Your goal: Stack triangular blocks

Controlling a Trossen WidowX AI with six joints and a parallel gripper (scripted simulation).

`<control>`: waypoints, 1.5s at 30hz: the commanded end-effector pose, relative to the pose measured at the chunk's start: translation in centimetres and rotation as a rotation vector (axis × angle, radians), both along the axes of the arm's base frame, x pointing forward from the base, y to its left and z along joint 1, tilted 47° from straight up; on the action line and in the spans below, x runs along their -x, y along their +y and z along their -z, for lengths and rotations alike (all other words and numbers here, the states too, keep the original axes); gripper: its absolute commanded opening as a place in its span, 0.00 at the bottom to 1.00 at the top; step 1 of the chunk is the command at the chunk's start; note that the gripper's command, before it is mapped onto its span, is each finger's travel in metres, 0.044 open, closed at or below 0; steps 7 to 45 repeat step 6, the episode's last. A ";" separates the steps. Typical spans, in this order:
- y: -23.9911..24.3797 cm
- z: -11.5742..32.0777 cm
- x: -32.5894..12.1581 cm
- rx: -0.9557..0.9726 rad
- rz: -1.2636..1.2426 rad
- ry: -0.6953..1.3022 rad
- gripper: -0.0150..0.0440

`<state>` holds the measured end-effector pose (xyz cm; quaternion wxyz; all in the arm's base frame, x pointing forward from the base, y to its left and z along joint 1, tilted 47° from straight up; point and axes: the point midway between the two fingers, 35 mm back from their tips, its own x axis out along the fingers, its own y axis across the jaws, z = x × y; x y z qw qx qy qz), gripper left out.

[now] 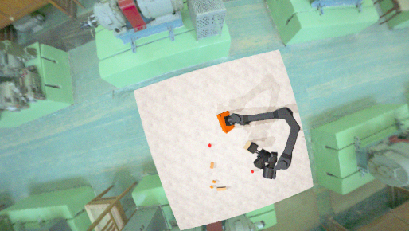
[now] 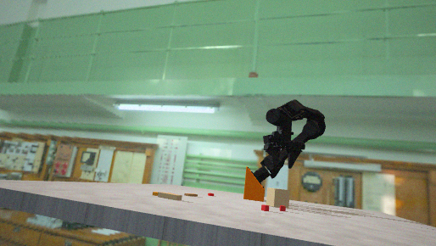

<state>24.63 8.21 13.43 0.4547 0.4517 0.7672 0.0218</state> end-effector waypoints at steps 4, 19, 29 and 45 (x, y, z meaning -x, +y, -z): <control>0.0 0.0 0.0 0.000 0.003 0.002 1.00; 0.0 0.0 0.0 0.000 0.003 0.002 1.00; 0.0 0.0 0.0 0.000 0.003 0.002 1.00; 0.0 0.0 0.0 0.000 0.003 0.002 1.00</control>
